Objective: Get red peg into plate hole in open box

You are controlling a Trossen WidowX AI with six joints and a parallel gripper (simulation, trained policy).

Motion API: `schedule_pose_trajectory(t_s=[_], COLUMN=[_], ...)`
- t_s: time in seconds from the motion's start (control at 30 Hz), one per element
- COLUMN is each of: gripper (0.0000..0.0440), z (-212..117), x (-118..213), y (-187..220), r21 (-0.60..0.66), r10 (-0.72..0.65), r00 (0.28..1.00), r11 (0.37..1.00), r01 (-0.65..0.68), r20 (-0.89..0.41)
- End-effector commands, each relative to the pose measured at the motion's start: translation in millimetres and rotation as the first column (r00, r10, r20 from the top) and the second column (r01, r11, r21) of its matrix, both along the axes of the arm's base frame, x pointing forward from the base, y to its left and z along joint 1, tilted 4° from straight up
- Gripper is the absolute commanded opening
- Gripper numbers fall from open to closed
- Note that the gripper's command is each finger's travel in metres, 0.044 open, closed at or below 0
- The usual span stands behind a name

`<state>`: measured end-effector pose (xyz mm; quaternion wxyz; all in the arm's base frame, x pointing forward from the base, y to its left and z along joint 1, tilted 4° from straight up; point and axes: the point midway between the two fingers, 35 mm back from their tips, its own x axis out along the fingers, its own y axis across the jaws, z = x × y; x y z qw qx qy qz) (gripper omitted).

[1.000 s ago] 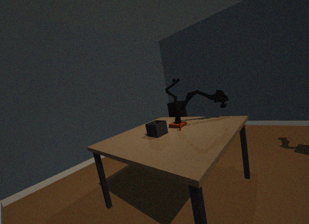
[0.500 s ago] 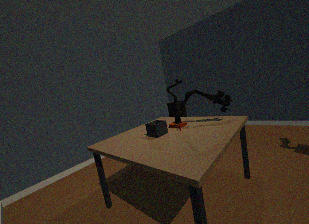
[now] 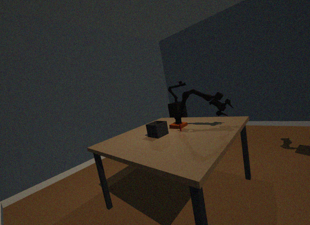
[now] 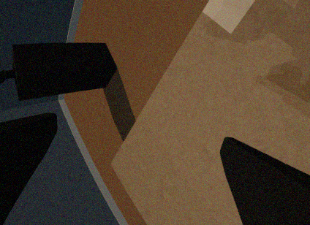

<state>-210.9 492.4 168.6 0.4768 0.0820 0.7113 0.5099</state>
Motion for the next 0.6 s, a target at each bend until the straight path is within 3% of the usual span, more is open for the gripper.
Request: schedule_pose_trajectory(t_s=[0.0,0.27,0.57], gripper=[0.0440,0.0440,0.0440], z=[-5.9,-17.3,-26.5], x=[35.0,127.8,227.9], y=[2.0,-0.2,-25.2], r21=[-0.048,-0.153,-0.253], r10=[-0.096,-0.335,-0.572], r00=[0.995,0.939,0.806], r11=[0.994,0.927,0.766], r01=[0.097,0.343,0.591], r20=[0.018,0.075,0.150])
